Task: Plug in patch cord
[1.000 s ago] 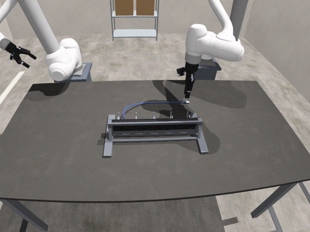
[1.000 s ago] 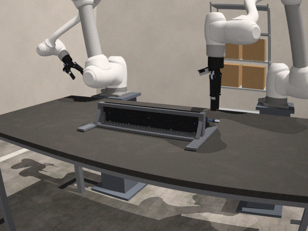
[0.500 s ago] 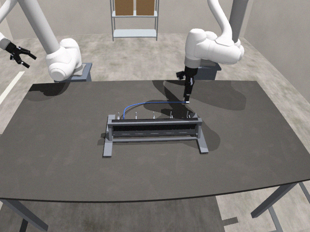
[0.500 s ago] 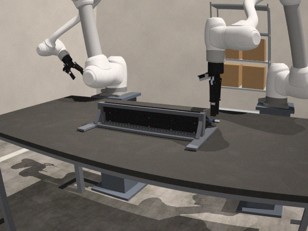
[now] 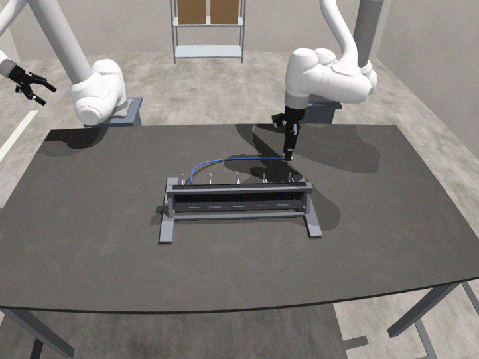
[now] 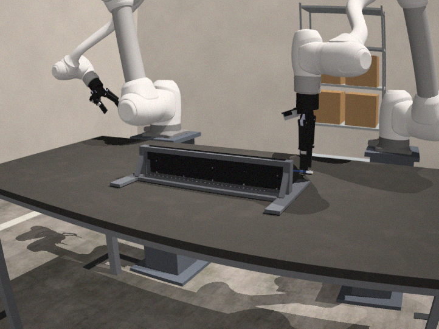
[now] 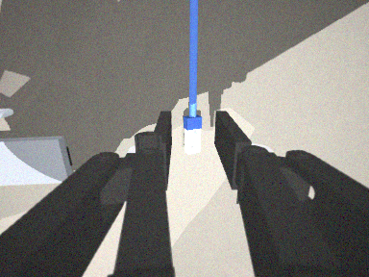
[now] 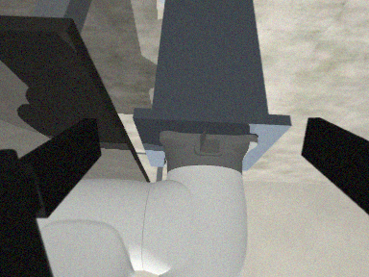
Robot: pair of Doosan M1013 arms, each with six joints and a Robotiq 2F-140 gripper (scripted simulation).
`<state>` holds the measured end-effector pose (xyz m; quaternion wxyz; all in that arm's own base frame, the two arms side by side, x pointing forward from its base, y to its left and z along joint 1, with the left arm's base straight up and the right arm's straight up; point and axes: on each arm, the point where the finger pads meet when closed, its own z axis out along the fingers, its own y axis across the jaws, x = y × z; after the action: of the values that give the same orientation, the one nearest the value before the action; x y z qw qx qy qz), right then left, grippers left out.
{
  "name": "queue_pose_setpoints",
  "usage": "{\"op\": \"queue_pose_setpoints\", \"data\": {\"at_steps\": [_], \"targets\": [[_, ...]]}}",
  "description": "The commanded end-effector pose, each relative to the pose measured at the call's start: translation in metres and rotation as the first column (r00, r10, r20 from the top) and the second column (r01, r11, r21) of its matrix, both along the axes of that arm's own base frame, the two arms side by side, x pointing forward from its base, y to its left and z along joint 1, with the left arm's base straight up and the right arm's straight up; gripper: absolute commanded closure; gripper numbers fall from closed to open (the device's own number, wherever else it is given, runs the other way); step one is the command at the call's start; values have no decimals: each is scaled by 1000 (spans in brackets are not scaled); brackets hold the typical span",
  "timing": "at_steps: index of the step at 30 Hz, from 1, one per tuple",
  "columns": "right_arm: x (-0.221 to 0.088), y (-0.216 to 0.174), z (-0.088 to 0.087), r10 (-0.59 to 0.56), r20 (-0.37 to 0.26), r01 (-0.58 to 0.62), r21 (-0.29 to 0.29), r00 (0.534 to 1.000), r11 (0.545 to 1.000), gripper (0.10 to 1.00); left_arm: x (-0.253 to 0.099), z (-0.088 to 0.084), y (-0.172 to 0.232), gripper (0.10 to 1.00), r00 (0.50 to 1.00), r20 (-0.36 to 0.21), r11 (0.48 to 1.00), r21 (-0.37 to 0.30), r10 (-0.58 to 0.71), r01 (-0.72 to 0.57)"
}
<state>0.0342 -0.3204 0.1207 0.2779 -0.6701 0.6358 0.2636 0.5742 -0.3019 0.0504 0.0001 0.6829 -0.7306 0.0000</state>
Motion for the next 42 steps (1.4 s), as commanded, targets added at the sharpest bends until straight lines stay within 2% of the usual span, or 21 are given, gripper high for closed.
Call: {"op": "queue_pose_setpoints", "data": {"at_steps": [1,42], "targets": [[0,0,0,0,0,0,-1,1000,1000,98,1,0,0,797,1000,1,1000,0,0,0],[0,0,0,0,0,0,-1,1000,1000,98,0,-5,0,797,1000,1,1000,0,0,0]]}}
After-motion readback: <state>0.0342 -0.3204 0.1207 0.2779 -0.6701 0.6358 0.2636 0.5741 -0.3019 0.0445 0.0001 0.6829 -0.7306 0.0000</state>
